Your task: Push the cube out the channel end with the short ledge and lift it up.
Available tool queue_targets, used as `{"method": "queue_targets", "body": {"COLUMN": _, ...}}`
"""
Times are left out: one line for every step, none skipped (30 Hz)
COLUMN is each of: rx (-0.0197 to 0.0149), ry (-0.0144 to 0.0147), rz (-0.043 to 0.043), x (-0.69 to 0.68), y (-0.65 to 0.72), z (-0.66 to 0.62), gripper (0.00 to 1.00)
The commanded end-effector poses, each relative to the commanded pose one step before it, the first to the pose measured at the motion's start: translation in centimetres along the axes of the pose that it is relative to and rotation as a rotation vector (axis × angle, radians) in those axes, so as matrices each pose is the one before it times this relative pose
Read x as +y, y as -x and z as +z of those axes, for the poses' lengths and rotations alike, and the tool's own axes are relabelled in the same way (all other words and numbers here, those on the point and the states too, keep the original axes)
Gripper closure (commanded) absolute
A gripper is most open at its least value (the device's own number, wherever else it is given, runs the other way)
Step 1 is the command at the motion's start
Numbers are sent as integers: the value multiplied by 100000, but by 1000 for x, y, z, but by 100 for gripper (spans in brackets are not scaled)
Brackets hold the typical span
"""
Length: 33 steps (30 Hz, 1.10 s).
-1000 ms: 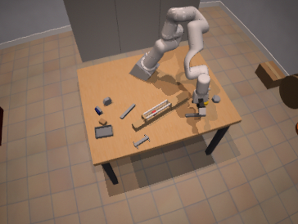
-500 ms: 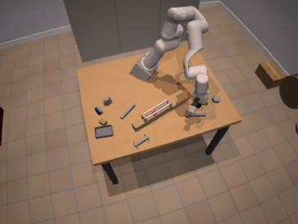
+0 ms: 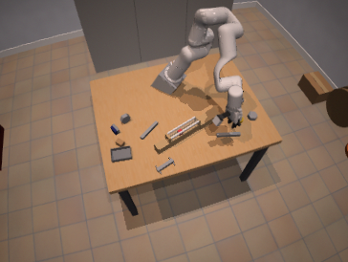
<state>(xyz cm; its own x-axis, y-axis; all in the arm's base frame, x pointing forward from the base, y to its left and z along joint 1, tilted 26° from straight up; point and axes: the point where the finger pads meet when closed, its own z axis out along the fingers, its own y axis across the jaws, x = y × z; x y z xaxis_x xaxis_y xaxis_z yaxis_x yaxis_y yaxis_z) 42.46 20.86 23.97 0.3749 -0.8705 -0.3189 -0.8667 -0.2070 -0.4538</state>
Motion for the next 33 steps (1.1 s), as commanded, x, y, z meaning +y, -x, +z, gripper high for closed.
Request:
{"method": "queue_targets", "body": {"rx": 7609, "ry": 2509, "rz": 26610, "x": -151, "y": 46, "z": -118, "gripper": 62}}
{"method": "queue_targets", "body": {"rx": 659, "ry": 292, "rz": 3534, "x": 0, "y": 0, "z": 0, "gripper": 62}}
{"method": "queue_targets", "body": {"rx": 758, "ry": 315, "rz": 3468, "x": 0, "y": 0, "z": 0, "gripper": 62}}
{"method": "queue_targets", "body": {"rx": 873, "ry": 336, "rz": 3387, "x": 0, "y": 0, "z": 0, "gripper": 62}}
{"method": "queue_targets", "body": {"rx": 0, "ry": 0, "rz": 0, "x": 0, "y": 0, "z": 0, "gripper": 62}}
{"method": "queue_targets", "body": {"rx": 0, "ry": 0, "rz": 0, "x": 0, "y": 0, "z": 0, "gripper": 62}}
{"method": "queue_targets", "body": {"rx": 3308, "ry": 1077, "rz": 9031, "x": 0, "y": 0, "z": 0, "gripper": 62}}
{"method": "queue_targets", "body": {"rx": 0, "ry": 0, "rz": 0, "x": 0, "y": 0, "z": 0, "gripper": 62}}
{"method": "queue_targets", "body": {"rx": 0, "ry": 0, "rz": 0, "x": 0, "y": 0, "z": 0, "gripper": 62}}
{"method": "queue_targets", "body": {"rx": 0, "ry": 0, "rz": 0, "x": 0, "y": 0, "z": 0, "gripper": 62}}
{"method": "queue_targets", "body": {"rx": 0, "ry": 0, "rz": 0, "x": 0, "y": 0, "z": 0, "gripper": 62}}
{"method": "queue_targets", "body": {"rx": 0, "ry": 0, "rz": 0, "x": 0, "y": 0, "z": 0, "gripper": 62}}
{"method": "queue_targets", "body": {"rx": 0, "ry": 0, "rz": 0, "x": 0, "y": 0, "z": 0, "gripper": 62}}
{"method": "queue_targets", "body": {"rx": 0, "ry": 0, "rz": 0, "x": 0, "y": 0, "z": 0, "gripper": 62}}
{"method": "queue_targets", "body": {"rx": 0, "ry": 0, "rz": 0, "x": 0, "y": 0, "z": 0, "gripper": 62}}
{"method": "queue_targets", "body": {"rx": 0, "ry": 0, "rz": 0, "x": 0, "y": 0, "z": 0, "gripper": 62}}
{"method": "queue_targets", "body": {"rx": 0, "ry": 0, "rz": 0, "x": 0, "y": 0, "z": 0, "gripper": 62}}
{"method": "queue_targets", "body": {"rx": 0, "ry": 0, "rz": 0, "x": 0, "y": 0, "z": 0, "gripper": 62}}
{"method": "queue_targets", "body": {"rx": 0, "ry": 0, "rz": 0, "x": 0, "y": 0, "z": 0, "gripper": 62}}
{"method": "queue_targets", "body": {"rx": 0, "ry": 0, "rz": 0, "x": 0, "y": 0, "z": 0, "gripper": 62}}
{"method": "queue_targets", "body": {"rx": 0, "ry": 0, "rz": 0, "x": 0, "y": 0, "z": 0, "gripper": 62}}
{"method": "queue_targets", "body": {"rx": 0, "ry": 0, "rz": 0, "x": 0, "y": 0, "z": 0, "gripper": 62}}
{"method": "queue_targets", "body": {"rx": 0, "ry": 0, "rz": 0, "x": 0, "y": 0, "z": 0, "gripper": 62}}
{"method": "queue_targets", "body": {"rx": 0, "ry": 0, "rz": 0, "x": 0, "y": 0, "z": 0, "gripper": 62}}
{"method": "queue_targets", "body": {"rx": 0, "ry": 0, "rz": 0, "x": 0, "y": 0, "z": 0, "gripper": 62}}
{"method": "queue_targets", "body": {"rx": 0, "ry": 0, "rz": 0, "x": 0, "y": 0, "z": 0, "gripper": 62}}
{"method": "queue_targets", "body": {"rx": 0, "ry": 0, "rz": 0, "x": 0, "y": 0, "z": 0, "gripper": 62}}
{"method": "queue_targets", "body": {"rx": 0, "ry": 0, "rz": 0, "x": 0, "y": 0, "z": 0, "gripper": 62}}
{"method": "queue_targets", "body": {"rx": 1, "ry": 0, "rz": 0, "x": 0, "y": 0, "z": 7, "gripper": 62}}
{"method": "queue_targets", "body": {"rx": 6, "ry": 0, "rz": 3, "x": 0, "y": 1, "z": 47, "gripper": 62}}
{"method": "queue_targets", "body": {"rx": 15, "ry": -1, "rz": 8, "x": 0, "y": 2, "z": 115, "gripper": 62}}
{"method": "queue_targets", "body": {"rx": 28, "ry": -2, "rz": 14, "x": 1, "y": 2, "z": 203, "gripper": 62}}
{"method": "queue_targets", "body": {"rx": 13, "ry": -1, "rz": 7, "x": 2, "y": 4, "z": 300, "gripper": 62}}
